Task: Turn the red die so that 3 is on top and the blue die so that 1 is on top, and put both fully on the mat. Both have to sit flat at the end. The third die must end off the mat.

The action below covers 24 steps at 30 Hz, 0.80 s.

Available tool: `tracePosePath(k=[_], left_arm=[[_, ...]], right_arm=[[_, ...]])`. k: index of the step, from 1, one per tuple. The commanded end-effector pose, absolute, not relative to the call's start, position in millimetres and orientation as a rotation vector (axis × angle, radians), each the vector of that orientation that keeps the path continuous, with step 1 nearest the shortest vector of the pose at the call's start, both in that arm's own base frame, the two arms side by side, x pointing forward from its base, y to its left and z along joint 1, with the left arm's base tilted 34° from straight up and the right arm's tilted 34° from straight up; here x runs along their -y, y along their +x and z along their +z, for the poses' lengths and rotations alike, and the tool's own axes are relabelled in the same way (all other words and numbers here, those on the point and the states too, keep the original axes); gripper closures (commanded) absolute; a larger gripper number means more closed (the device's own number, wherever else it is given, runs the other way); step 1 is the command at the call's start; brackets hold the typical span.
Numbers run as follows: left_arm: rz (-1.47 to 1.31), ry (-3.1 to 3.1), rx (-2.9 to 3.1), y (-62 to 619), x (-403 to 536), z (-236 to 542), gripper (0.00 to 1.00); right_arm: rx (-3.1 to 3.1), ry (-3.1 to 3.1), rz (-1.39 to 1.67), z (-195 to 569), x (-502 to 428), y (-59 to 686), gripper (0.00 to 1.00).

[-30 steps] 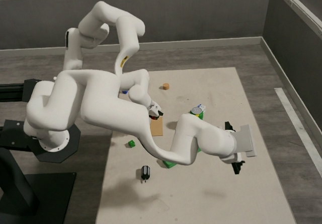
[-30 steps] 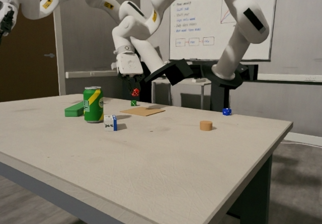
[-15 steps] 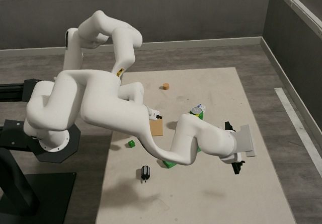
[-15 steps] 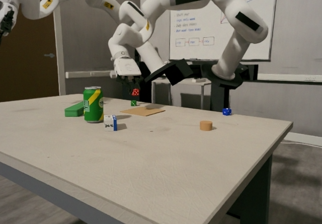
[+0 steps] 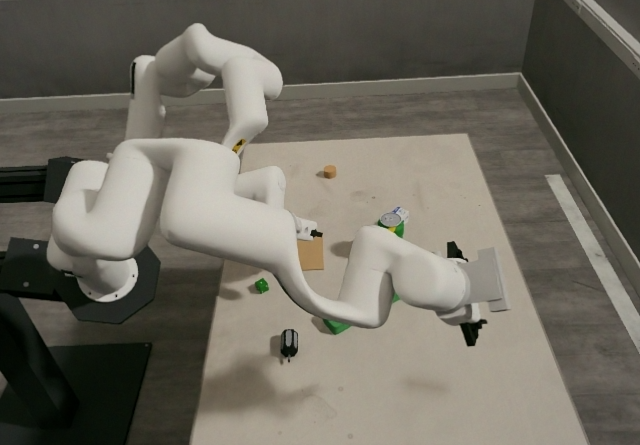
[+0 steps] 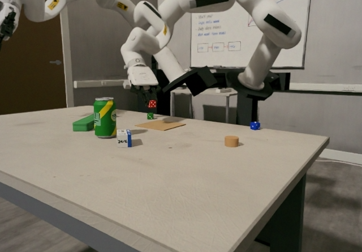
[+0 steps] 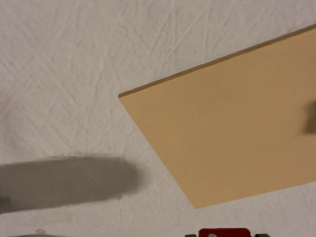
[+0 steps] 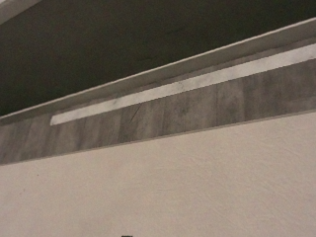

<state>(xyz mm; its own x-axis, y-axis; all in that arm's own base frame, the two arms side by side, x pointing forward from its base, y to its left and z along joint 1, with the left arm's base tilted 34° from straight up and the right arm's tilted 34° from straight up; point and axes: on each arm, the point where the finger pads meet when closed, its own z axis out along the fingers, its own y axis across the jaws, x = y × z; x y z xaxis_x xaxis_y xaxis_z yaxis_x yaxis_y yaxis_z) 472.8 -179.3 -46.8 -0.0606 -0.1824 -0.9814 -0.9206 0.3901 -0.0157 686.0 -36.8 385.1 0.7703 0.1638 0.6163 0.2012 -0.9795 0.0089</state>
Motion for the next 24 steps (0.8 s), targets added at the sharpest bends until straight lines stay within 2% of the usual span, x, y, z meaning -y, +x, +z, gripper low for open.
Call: tracePosePath(k=[1,24], left_arm=[[0.821,-1.027,-1.527,473.4,180.6,-46.1,0.78],[0.821,-1.027,-1.527,478.6,169.4,-64.4,0.78]], right_arm=[[0.302,-2.899,-1.010,388.2,36.0,686.2,0.00],[0.302,-2.899,-1.010,388.2,36.0,686.2,0.00]])
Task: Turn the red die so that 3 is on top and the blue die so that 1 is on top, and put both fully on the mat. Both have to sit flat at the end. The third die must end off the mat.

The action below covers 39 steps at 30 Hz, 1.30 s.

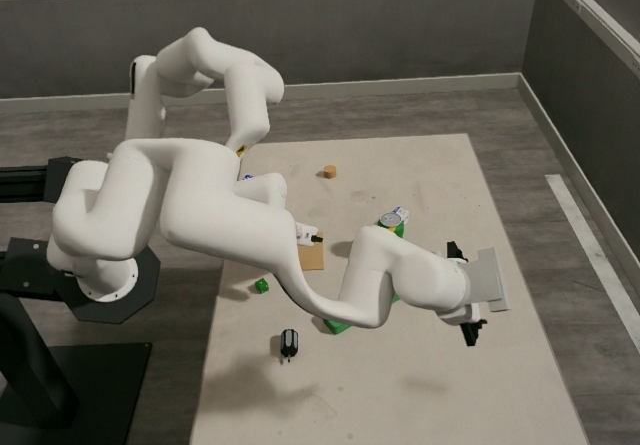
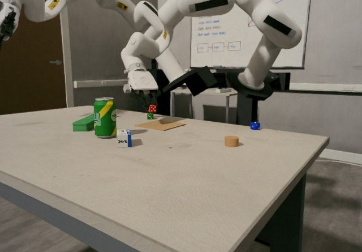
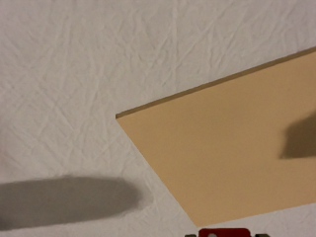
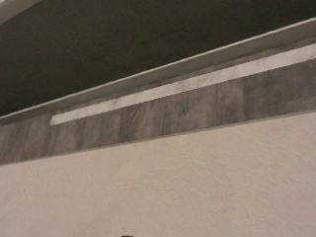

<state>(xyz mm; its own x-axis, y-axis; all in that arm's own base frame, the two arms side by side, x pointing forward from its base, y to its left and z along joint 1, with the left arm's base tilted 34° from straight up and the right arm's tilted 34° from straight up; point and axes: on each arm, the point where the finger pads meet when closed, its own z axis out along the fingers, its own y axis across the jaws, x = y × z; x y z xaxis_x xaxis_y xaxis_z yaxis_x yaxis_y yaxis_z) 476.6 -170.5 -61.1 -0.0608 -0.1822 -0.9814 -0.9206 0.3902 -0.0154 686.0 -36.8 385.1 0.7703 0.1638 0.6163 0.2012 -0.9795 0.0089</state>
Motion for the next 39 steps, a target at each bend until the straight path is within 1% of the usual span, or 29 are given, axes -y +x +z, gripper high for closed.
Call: tracePosePath(k=[1,39], left_arm=[[0.821,-1.027,-1.527,479.0,168.5,-65.9,0.78],[0.821,-1.027,-1.527,488.2,148.5,-98.7,0.78]], right_arm=[[0.302,-2.899,-1.010,388.2,36.0,686.2,0.00],[0.302,-2.899,-1.010,388.2,36.0,686.2,0.00]])
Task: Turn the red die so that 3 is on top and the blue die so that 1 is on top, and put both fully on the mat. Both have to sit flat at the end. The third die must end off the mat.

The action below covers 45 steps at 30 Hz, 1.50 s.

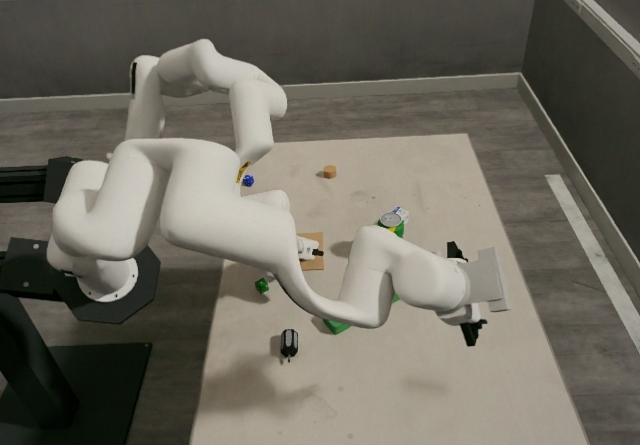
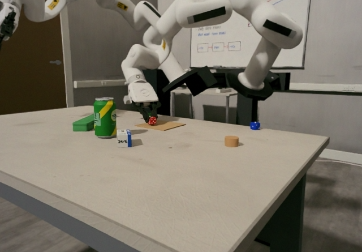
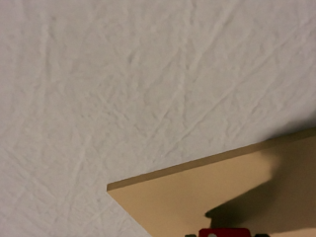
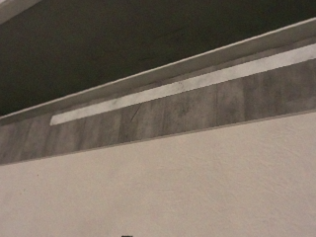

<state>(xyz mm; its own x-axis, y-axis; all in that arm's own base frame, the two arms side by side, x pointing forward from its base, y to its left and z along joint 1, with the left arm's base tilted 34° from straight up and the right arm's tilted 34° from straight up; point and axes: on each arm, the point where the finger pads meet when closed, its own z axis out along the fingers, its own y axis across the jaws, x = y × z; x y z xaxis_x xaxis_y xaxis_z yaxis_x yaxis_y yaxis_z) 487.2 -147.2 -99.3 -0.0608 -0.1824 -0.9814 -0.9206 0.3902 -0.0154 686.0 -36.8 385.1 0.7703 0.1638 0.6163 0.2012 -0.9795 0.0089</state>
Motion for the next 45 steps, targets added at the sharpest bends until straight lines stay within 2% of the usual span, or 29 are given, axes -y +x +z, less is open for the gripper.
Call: tracePosePath(k=[1,45], left_arm=[[0.821,-1.027,-1.527,488.2,148.5,-98.7,0.78],[0.821,-1.027,-1.527,489.2,146.3,-102.3,0.78]], right_arm=[[0.302,-2.899,-1.010,388.2,36.0,686.2,0.00],[0.302,-2.899,-1.010,388.2,36.0,686.2,0.00]])
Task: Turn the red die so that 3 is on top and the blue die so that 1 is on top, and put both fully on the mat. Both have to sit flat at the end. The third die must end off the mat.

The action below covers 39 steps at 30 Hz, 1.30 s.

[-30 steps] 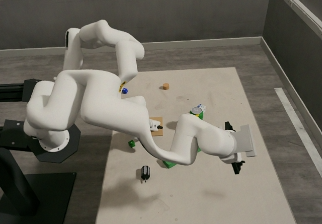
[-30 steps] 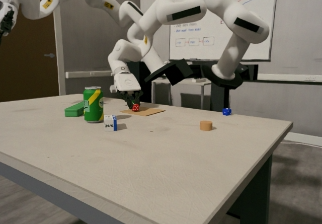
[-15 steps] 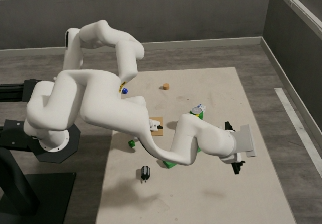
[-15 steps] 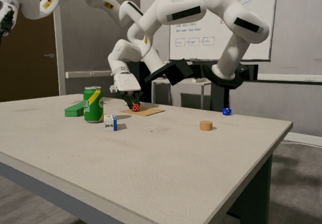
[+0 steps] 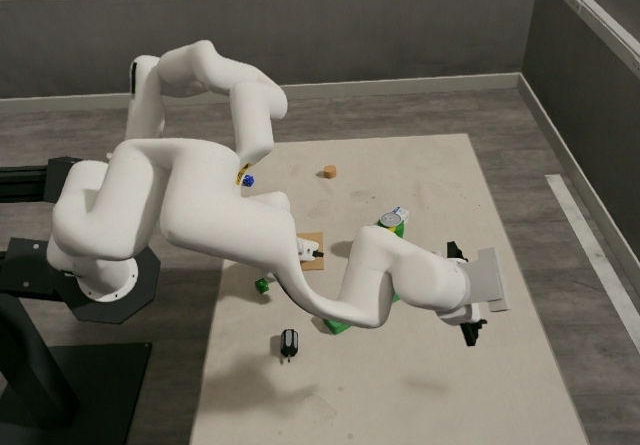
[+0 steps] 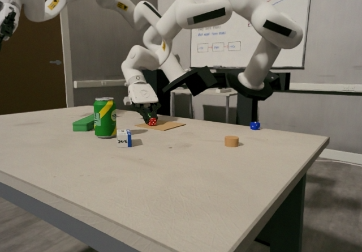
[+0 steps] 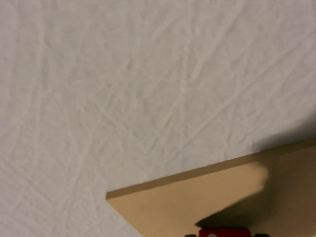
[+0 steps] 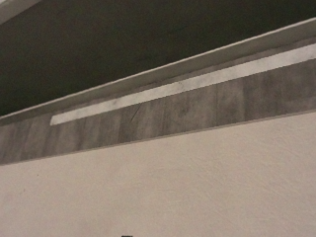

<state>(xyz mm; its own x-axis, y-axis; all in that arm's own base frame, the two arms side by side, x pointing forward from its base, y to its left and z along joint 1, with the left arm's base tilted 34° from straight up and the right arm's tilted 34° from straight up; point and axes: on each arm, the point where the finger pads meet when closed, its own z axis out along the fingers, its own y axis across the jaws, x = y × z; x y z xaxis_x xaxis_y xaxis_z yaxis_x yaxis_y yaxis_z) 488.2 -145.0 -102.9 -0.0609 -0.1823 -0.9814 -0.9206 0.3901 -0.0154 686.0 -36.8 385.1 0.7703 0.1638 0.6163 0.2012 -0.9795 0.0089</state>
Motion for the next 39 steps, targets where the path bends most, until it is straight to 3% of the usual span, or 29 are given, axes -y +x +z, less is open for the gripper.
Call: tracePosePath(k=[1,38,39], left_arm=[[0.821,-1.027,-1.527,489.2,146.2,-102.4,0.78],[0.821,-1.027,-1.527,489.2,146.2,-102.4,0.78],[0.821,-1.027,-1.527,489.2,146.2,-102.4,0.74]], right_arm=[[0.302,-2.899,-1.010,388.2,36.0,686.2,0.00],[0.302,-2.899,-1.010,388.2,36.0,686.2,0.00],[0.302,-2.899,-1.010,388.2,36.0,686.2,0.00]])
